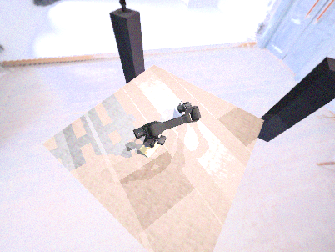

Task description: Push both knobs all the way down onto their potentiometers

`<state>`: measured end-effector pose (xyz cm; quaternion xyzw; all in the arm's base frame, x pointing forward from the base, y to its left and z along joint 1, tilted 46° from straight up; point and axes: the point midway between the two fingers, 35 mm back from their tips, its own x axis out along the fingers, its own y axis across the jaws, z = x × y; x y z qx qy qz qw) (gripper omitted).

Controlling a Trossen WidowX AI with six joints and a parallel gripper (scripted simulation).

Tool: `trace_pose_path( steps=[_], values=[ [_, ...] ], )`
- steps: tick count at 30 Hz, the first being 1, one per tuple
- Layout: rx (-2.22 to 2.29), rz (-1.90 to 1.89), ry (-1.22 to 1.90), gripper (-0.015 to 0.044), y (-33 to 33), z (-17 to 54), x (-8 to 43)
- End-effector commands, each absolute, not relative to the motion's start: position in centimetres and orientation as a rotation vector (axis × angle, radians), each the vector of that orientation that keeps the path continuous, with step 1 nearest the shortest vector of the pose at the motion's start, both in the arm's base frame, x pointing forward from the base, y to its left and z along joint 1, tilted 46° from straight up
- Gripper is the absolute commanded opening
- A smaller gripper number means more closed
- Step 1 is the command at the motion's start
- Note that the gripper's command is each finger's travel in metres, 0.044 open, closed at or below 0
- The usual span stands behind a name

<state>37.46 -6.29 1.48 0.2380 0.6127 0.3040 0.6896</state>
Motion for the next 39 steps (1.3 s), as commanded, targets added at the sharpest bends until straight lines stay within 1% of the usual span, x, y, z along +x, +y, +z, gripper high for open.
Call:
trace_pose_path(
  steps=[1,39],
  values=[
    [0.538,0.68,1.366,0.0,-6.08,1.36,37.51],
    [0.539,0.68,1.366,0.0,-5.77,1.06,37.54]
  ],
)
